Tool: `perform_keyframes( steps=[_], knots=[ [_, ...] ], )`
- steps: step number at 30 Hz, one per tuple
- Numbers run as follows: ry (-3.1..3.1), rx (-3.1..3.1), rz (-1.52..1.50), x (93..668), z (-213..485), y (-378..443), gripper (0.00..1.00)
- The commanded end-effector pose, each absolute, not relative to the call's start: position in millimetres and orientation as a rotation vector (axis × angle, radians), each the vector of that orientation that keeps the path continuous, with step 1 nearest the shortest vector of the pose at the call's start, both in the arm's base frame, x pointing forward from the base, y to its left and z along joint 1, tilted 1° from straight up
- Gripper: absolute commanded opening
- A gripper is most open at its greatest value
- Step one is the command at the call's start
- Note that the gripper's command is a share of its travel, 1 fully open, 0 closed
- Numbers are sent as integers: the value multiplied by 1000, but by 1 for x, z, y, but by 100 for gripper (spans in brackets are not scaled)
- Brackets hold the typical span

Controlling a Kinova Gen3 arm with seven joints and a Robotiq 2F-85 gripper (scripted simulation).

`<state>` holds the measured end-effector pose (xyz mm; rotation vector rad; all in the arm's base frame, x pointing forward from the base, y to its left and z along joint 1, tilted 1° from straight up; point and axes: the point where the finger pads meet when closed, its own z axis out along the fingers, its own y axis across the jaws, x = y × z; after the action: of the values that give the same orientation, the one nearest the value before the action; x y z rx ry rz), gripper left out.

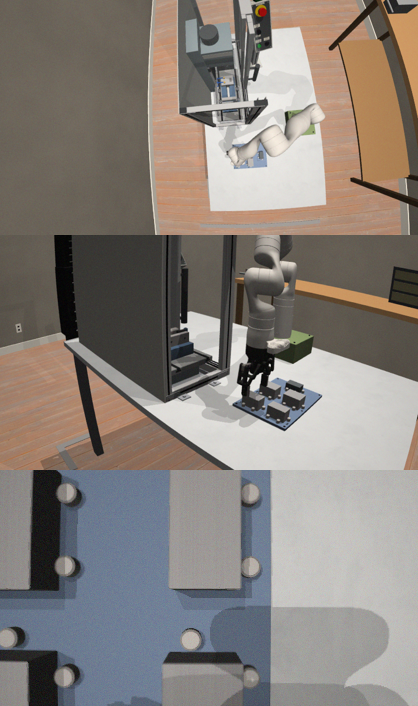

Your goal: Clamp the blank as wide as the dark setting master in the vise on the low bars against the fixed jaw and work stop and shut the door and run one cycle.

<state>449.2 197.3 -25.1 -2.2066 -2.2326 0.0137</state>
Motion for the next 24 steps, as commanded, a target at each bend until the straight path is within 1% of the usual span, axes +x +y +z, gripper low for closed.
perform_keyframes(
  steps=[1,24],
  knots=[
    [-2245,-2203,15,450,-26,194,100],
    [-2245,-2203,15,450,-27,193,100]
  ],
)
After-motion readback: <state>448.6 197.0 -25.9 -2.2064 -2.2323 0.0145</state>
